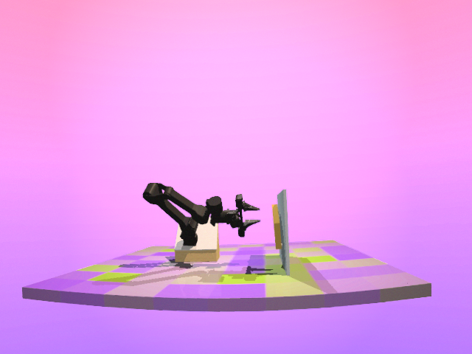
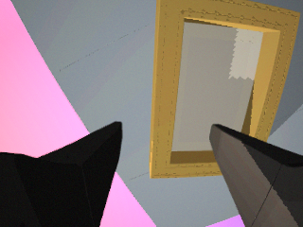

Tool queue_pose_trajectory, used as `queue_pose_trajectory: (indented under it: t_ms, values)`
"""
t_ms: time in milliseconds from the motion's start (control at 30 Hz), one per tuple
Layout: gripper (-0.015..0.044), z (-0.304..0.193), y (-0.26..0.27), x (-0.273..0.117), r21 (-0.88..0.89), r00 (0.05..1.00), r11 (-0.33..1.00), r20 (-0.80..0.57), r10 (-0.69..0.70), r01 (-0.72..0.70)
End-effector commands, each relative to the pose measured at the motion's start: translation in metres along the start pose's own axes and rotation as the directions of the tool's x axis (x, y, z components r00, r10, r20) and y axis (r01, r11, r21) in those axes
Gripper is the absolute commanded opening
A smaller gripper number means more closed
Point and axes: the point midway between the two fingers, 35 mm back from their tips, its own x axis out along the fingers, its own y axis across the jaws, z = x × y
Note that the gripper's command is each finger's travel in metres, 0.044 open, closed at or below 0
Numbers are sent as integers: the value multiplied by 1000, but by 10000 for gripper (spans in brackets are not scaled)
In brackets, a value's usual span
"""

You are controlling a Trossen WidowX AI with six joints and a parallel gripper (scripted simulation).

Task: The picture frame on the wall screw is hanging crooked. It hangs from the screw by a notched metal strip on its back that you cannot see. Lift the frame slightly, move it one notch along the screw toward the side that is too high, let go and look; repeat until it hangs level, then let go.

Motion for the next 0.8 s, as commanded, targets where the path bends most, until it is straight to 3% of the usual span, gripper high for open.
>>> queue_pose_trajectory:
  t_ms: [0,767]
  values:
    - [260,-2,-4,25,2,1000,1000,5,2,-2]
    - [260,-2,-4,37,2,1000,1000,5,2,-2]
